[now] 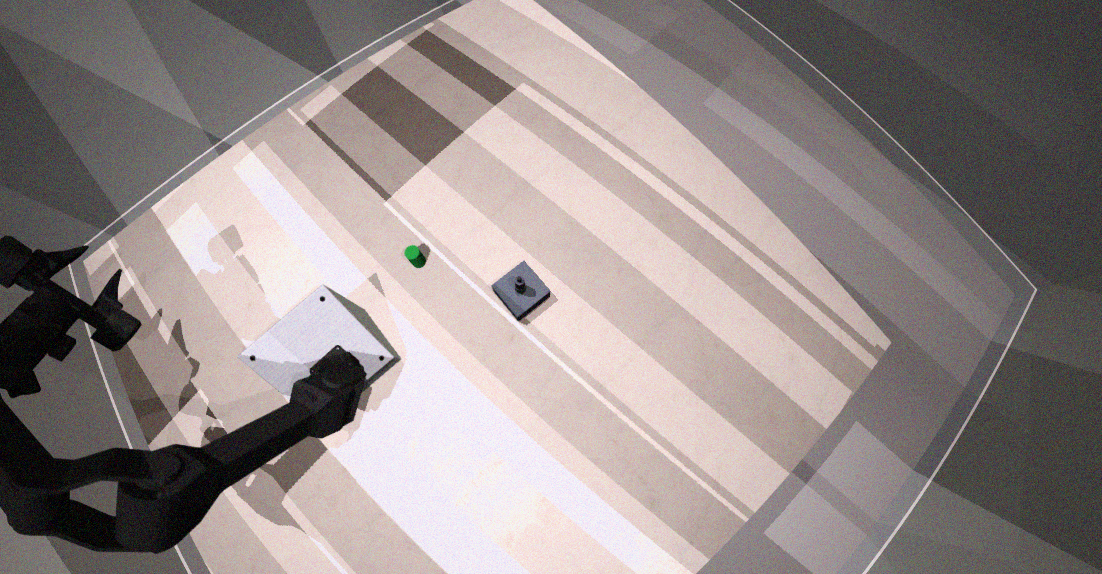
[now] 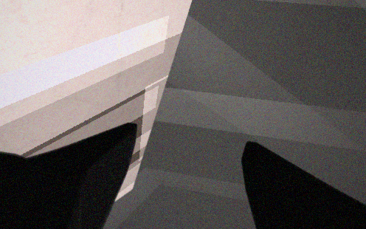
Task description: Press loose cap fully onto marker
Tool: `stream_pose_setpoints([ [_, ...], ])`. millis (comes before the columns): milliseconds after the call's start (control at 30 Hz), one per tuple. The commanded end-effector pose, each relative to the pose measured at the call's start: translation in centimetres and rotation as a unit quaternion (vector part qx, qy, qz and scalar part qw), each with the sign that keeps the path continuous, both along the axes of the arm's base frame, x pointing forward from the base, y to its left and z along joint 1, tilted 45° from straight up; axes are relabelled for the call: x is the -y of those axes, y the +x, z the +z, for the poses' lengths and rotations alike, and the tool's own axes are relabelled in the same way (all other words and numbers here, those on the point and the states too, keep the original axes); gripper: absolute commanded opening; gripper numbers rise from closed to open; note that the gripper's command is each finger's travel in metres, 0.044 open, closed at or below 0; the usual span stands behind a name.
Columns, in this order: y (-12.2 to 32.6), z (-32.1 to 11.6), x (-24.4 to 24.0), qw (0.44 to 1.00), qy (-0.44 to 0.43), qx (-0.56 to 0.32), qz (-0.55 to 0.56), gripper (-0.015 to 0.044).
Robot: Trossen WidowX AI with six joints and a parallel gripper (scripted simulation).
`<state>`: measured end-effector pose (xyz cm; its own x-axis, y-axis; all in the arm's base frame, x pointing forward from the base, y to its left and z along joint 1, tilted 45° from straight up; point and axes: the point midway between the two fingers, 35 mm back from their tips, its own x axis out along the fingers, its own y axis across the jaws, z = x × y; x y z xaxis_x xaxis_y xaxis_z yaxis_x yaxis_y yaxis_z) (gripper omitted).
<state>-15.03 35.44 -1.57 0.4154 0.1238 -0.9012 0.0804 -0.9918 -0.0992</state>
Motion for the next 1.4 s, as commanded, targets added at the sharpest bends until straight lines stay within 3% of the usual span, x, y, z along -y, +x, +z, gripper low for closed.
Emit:
stream_pose_setpoints([
  [0,5.8,-0.3,-0.3,0.996,-0.011,0.017,-0.089,0.024],
  [300,20.0,-1.3,3.0,0.95,-0.046,0.062,-0.301,0.024],
  [567,30.1,-1.4,10.5,0.856,-0.089,0.066,-0.505,0.024],
  [1000,37.8,0.3,24.9,0.647,-0.14,0.095,-0.744,0.024],
  [1367,37.4,-2.8,26.9,0.643,-0.14,0.096,-0.747,0.024],
])
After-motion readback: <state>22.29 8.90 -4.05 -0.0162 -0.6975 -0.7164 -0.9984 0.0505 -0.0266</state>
